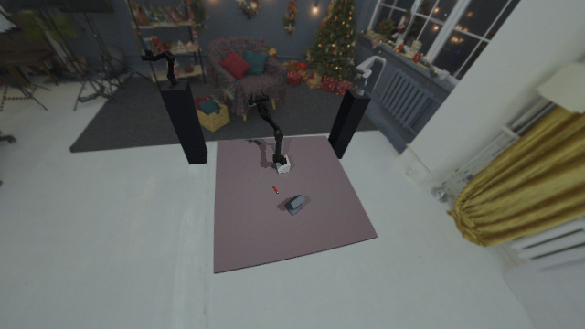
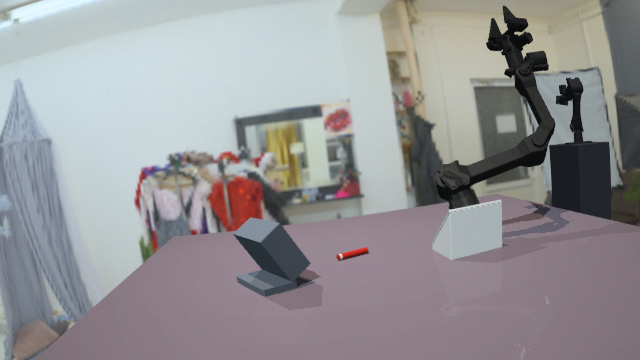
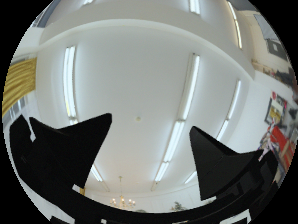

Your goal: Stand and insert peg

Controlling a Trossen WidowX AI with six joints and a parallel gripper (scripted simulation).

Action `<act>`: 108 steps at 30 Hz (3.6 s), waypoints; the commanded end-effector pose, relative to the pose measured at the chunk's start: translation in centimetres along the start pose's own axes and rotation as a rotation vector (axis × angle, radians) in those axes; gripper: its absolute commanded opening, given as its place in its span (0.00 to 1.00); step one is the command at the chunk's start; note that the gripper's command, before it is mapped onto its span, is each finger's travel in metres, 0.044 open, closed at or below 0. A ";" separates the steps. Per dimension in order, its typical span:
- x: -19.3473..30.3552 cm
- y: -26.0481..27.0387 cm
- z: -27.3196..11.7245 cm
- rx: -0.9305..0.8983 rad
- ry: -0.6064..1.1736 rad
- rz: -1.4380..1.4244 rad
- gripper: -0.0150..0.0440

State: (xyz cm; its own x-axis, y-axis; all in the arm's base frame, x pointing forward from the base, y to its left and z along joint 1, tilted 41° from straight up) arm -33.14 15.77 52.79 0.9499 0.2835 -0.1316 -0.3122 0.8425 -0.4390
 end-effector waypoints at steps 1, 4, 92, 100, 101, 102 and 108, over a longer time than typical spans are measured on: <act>0.1 -0.1 0.1 0.001 0.004 0.002 0.98; 1.9 -1.8 0.9 0.019 0.052 0.030 1.00; 59.3 -25.0 -31.2 0.952 2.234 0.101 1.00; 59.9 -22.9 -35.9 0.857 2.497 -0.008 1.00; 60.0 -22.7 -36.4 0.842 2.528 -0.023 1.00; 60.0 -22.4 -36.9 0.826 2.558 -0.038 1.00; 59.8 -21.0 -39.8 0.715 2.739 -0.132 1.00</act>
State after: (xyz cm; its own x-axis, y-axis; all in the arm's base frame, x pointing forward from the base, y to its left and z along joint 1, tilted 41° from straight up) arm 31.13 -3.16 20.57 -0.8848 0.0463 -0.4637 0.2498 0.8871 -0.3882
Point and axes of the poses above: the point midway between the two fingers, 35 mm back from their tips, its own z axis out along the fingers, its own y axis across the jaws, x = y × z, the point moved 2 cm from there along -z, back along the fingers, and after that the axes turned 15 degrees about z, right-handed, at the moved point
